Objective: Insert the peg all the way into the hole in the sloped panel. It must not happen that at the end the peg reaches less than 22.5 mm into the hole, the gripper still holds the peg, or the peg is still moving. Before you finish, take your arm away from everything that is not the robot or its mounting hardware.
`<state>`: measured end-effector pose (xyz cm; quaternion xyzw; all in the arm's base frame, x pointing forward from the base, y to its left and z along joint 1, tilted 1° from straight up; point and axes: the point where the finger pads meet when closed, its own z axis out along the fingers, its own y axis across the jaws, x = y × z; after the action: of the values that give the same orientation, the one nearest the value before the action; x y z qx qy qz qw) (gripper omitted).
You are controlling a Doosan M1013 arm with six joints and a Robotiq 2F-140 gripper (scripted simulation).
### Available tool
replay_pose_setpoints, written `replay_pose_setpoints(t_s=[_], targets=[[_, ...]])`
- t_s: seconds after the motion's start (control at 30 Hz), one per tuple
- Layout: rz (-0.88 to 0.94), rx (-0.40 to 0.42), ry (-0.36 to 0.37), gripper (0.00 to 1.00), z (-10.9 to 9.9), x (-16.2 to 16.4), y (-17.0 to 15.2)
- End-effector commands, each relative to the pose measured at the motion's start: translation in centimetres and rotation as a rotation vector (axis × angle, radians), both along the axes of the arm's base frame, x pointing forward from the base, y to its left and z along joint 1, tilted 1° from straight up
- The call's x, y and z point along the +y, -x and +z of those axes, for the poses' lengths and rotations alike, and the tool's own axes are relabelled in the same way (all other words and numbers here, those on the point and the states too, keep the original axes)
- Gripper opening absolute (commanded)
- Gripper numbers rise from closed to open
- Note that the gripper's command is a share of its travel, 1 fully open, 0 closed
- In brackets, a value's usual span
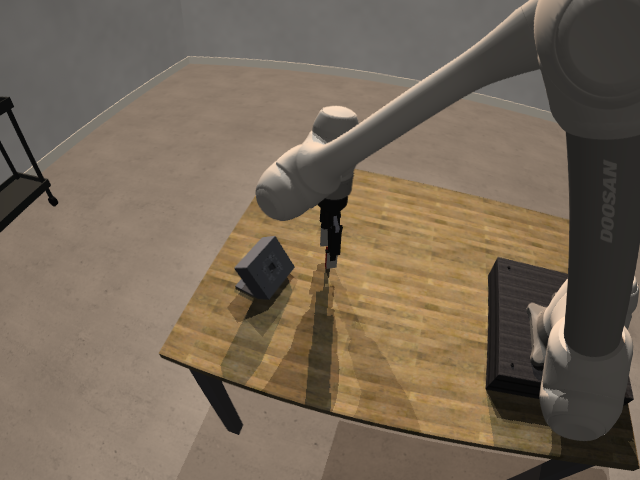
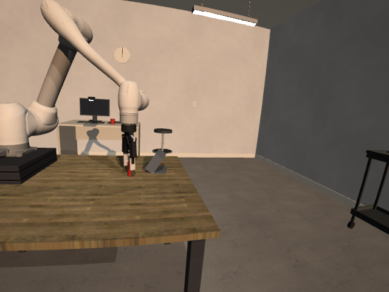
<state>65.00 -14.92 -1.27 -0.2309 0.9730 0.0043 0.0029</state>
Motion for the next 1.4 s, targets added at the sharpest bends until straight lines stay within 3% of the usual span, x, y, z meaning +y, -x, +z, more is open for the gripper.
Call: replay_pose_setpoints(t_s=[0.0,1.03,1.37], targets=[[0.000,-0.001,0.000,0.48,0.1,0.0,0.0],[0.000,-0.001,0.000,0.00,0.1,0.0,0.0],[0.004,0.008,0.000,0.00,3.8,0.0,-0.1]])
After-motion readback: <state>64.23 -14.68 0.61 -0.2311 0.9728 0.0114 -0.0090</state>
